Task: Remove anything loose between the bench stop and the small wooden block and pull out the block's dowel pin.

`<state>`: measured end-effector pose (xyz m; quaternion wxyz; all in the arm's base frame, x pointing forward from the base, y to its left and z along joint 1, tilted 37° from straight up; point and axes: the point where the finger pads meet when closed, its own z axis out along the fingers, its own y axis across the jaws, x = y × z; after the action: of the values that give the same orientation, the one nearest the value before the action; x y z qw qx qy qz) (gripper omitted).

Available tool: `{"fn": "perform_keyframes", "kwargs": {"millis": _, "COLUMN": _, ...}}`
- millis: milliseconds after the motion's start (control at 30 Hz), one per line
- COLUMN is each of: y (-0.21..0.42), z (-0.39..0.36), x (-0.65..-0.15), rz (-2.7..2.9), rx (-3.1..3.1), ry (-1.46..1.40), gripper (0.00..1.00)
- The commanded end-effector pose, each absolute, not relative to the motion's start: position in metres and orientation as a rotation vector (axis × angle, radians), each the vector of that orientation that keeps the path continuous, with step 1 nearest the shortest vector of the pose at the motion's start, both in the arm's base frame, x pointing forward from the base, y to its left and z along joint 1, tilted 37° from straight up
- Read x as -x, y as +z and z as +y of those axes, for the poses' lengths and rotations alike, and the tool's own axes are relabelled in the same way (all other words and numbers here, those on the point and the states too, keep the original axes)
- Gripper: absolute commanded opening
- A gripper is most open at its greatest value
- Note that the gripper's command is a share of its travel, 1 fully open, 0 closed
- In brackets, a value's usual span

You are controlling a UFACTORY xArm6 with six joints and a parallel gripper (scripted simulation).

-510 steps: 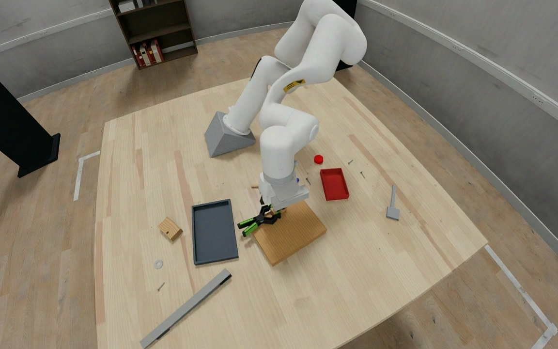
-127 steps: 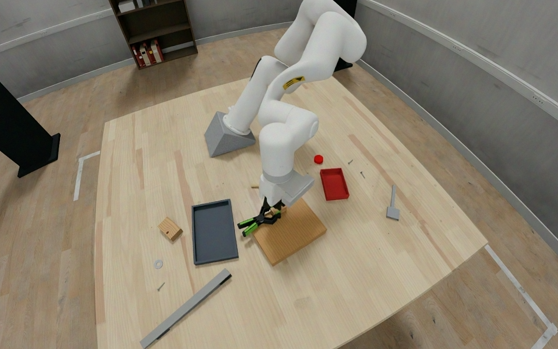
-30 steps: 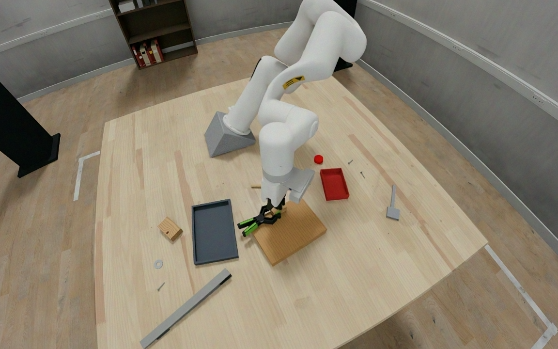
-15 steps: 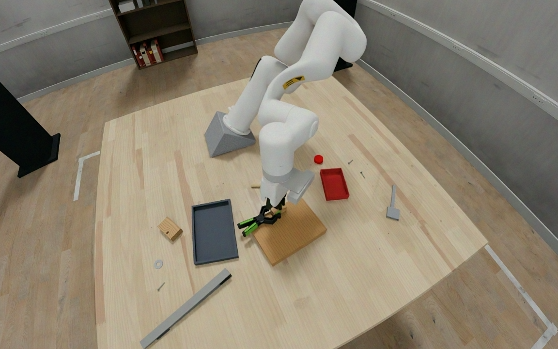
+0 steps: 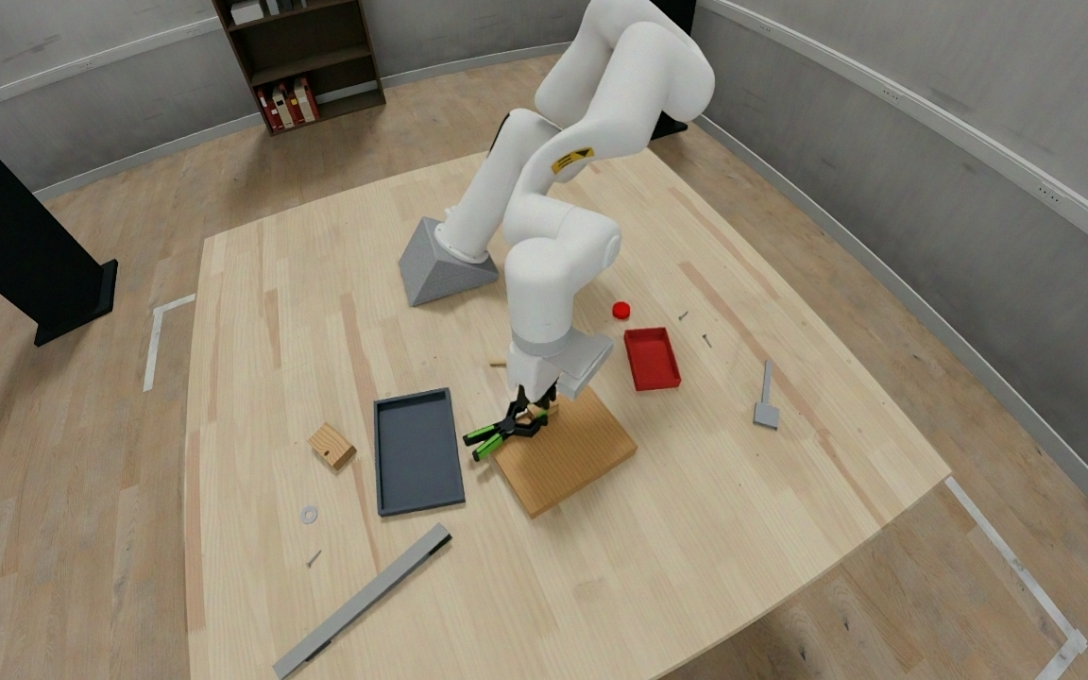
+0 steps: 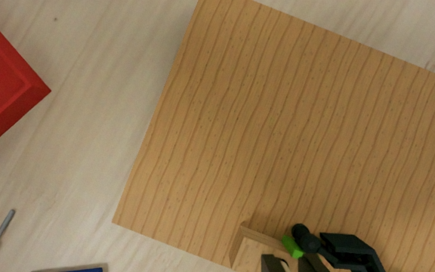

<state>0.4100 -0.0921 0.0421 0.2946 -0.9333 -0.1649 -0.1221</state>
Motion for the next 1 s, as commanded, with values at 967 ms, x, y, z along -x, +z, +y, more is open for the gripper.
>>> {"fn": "perform_keyframes", "kwargs": {"millis": 967, "y": 0.0432, "z": -0.0934, "x": -0.4111, "rz": -0.325, "rx": 2.497, "ry": -0.292, "gripper": 0.00}}
